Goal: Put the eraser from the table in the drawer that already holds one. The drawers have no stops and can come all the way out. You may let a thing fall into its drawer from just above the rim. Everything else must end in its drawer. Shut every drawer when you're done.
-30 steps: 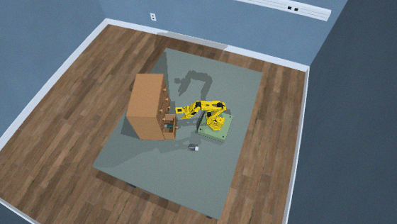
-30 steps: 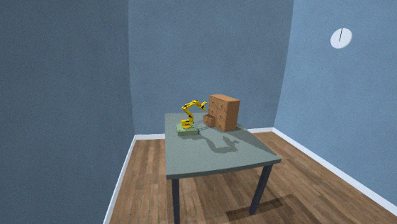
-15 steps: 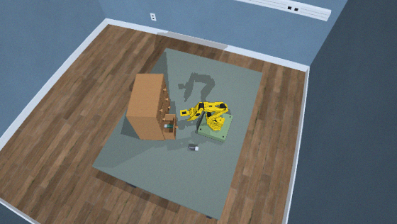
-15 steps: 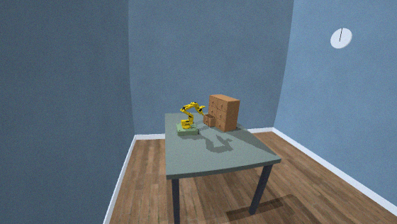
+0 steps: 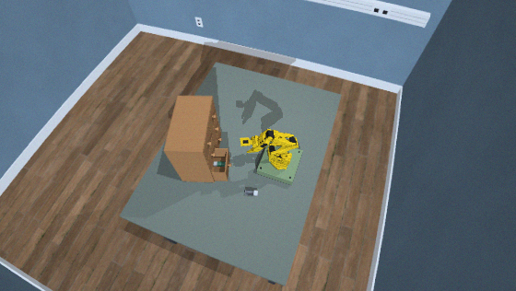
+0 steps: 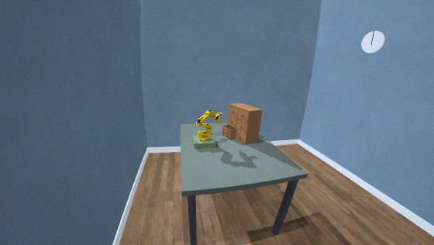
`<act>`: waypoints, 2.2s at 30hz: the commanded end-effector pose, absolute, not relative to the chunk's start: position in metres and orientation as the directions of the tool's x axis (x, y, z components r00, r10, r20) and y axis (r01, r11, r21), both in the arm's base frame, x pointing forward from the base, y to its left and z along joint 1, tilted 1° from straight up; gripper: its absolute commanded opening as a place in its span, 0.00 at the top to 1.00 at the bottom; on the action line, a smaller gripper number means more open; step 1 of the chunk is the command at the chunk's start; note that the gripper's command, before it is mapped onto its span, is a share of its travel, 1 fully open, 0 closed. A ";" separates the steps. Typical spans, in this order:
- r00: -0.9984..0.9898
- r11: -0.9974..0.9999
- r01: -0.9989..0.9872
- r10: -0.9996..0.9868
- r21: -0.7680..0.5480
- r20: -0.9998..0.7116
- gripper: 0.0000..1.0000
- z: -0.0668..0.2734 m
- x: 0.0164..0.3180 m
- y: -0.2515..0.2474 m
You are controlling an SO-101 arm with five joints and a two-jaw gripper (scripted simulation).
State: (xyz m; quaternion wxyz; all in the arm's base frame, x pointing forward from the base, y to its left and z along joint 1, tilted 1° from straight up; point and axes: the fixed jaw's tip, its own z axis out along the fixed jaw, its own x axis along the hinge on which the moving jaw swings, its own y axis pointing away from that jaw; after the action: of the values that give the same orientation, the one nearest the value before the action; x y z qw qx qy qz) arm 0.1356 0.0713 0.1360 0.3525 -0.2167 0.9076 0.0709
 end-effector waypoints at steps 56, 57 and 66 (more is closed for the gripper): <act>-0.138 0.351 -0.936 -0.436 -0.027 -0.889 0.73 0.224 0.036 0.113; -0.138 0.351 -0.936 -0.436 -0.027 -0.889 0.73 0.224 0.036 0.113; 0.030 0.230 -0.952 -0.585 -0.202 -0.811 0.73 0.214 0.043 0.129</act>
State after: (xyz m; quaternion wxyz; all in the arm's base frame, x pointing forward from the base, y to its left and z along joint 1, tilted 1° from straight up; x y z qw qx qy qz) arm 0.0404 0.1214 0.2176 0.4295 -0.5419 0.6801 0.2437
